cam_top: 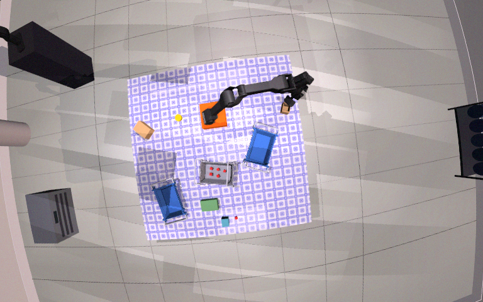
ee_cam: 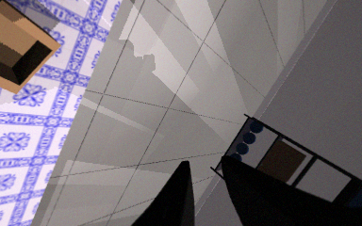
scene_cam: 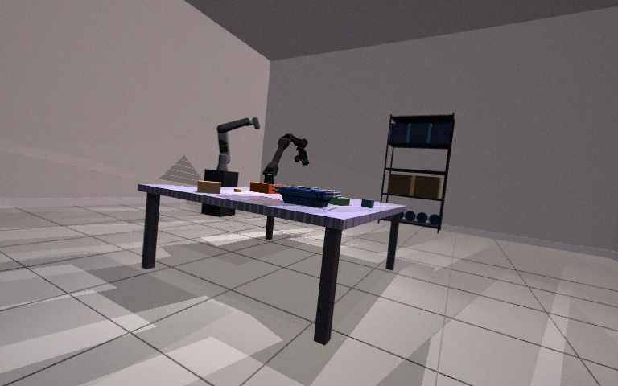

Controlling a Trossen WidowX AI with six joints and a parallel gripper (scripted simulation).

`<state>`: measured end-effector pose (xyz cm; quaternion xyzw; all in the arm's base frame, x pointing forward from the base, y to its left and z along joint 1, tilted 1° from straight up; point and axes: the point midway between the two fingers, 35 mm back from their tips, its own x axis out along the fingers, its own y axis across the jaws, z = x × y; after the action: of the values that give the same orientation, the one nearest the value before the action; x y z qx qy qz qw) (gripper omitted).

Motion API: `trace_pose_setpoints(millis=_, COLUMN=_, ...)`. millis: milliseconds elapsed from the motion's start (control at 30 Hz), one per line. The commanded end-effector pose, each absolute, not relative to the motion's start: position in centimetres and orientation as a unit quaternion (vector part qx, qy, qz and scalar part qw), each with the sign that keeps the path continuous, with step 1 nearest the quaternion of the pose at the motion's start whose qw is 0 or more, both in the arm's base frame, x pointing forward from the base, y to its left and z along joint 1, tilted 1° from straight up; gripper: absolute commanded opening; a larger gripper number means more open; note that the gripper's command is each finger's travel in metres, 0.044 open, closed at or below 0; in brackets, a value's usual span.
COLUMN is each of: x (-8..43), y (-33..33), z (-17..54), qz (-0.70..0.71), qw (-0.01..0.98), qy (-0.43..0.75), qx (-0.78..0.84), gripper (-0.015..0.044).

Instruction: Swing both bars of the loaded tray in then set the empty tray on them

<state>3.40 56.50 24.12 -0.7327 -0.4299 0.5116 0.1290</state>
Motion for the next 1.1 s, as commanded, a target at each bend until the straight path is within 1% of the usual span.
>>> trace_pose_setpoints(millis=0, x=3.4, y=56.5, z=24.1, qz=0.512, qw=0.129, qy=-0.43, qx=-0.733, gripper=0.0088)
trace_pose_setpoints(millis=533, x=3.7, y=56.4, z=24.1, qz=0.513, qw=0.131, qy=-0.427, qx=-0.733, gripper=0.0088)
trace_pose_setpoints(millis=600, x=5.8, y=55.9, z=23.5, qz=0.522, qw=0.149, qy=-0.399, qx=-0.739, gripper=0.0088)
trace_pose_setpoints(millis=833, x=16.8, y=51.8, z=21.0, qz=0.554, qw=0.253, qy=-0.245, qx=-0.754, gripper=0.0088)
trace_pose_setpoints(millis=900, x=18.2, y=50.8, z=20.8, qz=0.559, qw=0.287, qy=-0.204, qx=-0.751, gripper=0.0088)
trace_pose_setpoints(millis=1067, x=25.8, y=46.0, z=19.3, qz=0.559, qw=0.37, qy=-0.078, qx=-0.738, gripper=0.0088)
